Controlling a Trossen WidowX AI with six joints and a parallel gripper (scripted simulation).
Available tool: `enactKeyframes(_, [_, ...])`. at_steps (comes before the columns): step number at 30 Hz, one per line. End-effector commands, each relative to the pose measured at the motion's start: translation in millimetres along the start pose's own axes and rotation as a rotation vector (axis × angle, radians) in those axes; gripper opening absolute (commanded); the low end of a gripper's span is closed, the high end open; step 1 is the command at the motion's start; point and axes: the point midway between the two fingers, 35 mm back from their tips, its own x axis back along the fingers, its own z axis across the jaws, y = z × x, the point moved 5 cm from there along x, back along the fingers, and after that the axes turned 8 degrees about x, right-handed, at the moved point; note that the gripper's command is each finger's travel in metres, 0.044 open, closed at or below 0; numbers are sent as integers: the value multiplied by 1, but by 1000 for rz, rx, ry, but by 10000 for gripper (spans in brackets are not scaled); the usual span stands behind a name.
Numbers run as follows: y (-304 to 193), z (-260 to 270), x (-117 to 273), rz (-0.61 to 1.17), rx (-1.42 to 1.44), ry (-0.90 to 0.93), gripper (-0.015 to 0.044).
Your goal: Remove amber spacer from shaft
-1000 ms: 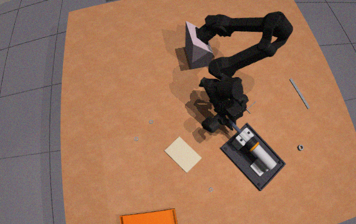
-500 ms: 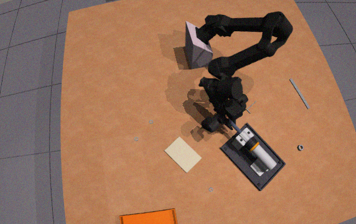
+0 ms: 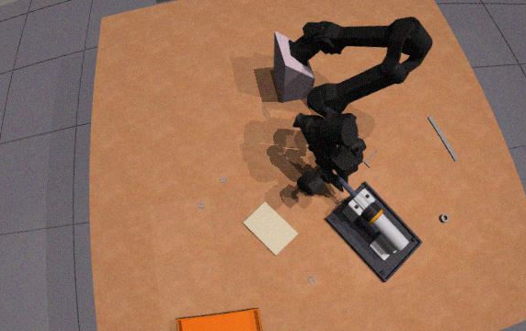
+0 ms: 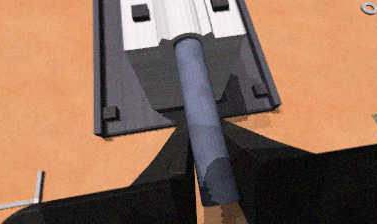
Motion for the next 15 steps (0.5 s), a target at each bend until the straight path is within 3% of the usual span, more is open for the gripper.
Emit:
enactKeyframes(1, [-1, 1, 1, 1, 0, 3, 0])
enactKeyframes(15, [-3, 1, 2, 1, 0, 3, 0])
